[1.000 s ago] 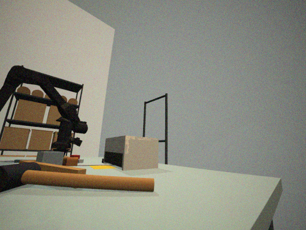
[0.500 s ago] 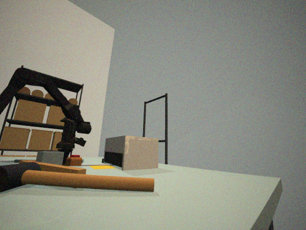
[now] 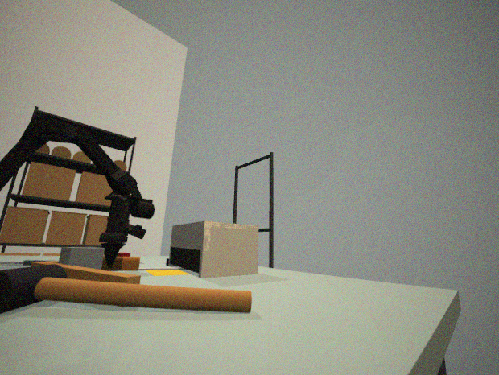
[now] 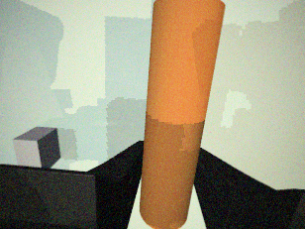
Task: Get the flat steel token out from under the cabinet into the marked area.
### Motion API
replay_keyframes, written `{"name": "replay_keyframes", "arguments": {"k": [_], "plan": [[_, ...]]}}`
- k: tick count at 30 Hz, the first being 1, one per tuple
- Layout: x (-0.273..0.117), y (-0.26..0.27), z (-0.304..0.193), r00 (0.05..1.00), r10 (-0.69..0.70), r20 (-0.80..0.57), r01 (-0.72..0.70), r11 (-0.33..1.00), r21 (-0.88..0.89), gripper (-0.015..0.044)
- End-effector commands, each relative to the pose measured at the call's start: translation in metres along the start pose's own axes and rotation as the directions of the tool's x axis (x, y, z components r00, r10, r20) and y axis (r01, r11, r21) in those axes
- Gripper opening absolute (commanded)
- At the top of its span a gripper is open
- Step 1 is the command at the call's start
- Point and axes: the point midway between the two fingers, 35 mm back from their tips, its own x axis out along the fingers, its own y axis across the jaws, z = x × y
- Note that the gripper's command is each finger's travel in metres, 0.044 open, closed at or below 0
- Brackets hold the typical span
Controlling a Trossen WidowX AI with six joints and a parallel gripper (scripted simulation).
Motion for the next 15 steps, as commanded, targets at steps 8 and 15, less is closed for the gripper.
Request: {"name": "replay_keyframes", "arguments": {"k": [8,15], "plan": [[-0.001,0.000,0.015,1.000,0.001,0.007,-0.001,1.000,-0.003,0.0000],[-0.001,0.001,0.022,1.000,0.001,0.007,-0.001,1.000,-0.003,0.0000]]}}
